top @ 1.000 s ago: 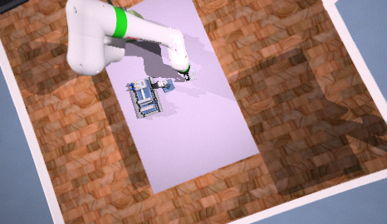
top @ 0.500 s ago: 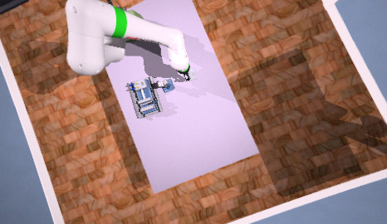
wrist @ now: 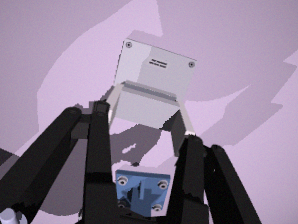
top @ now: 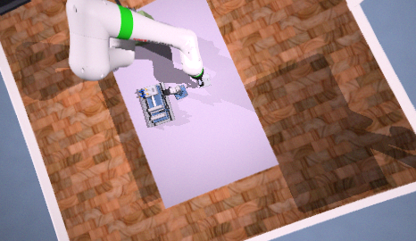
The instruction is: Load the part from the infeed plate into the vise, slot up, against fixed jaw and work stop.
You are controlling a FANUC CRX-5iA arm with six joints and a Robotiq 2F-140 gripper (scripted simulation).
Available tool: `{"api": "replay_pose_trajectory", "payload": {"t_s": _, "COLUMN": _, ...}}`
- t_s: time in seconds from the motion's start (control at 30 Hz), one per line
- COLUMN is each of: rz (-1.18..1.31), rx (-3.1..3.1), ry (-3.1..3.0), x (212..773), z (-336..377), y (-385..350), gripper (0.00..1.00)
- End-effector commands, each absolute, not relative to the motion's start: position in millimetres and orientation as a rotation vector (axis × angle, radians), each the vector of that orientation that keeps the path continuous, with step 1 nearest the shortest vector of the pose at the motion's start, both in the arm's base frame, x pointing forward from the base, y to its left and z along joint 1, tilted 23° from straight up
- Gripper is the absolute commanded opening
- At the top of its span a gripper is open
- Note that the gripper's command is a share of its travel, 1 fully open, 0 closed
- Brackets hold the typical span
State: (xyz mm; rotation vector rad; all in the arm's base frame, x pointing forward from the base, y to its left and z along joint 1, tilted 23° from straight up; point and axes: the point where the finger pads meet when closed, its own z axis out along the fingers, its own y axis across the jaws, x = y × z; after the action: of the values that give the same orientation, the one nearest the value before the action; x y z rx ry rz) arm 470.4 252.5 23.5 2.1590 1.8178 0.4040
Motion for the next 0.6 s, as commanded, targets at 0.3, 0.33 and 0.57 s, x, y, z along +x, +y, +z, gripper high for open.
{"api": "replay_pose_trajectory", "payload": {"t_s": 0.3, "rz": 0.404, "rx": 2.159, "ry": 1.818, "x": 458, "z": 53, "y": 254, "gripper": 0.00}}
{"api": "replay_pose_trajectory", "payload": {"t_s": 0.33, "rz": 0.404, "rx": 2.159, "ry": 1.818, "x": 458, "z": 53, "y": 254, "gripper": 0.00}}
{"api": "replay_pose_trajectory", "payload": {"t_s": 0.57, "rz": 0.404, "rx": 2.159, "ry": 1.818, "x": 449, "z": 74, "y": 255, "gripper": 0.00}}
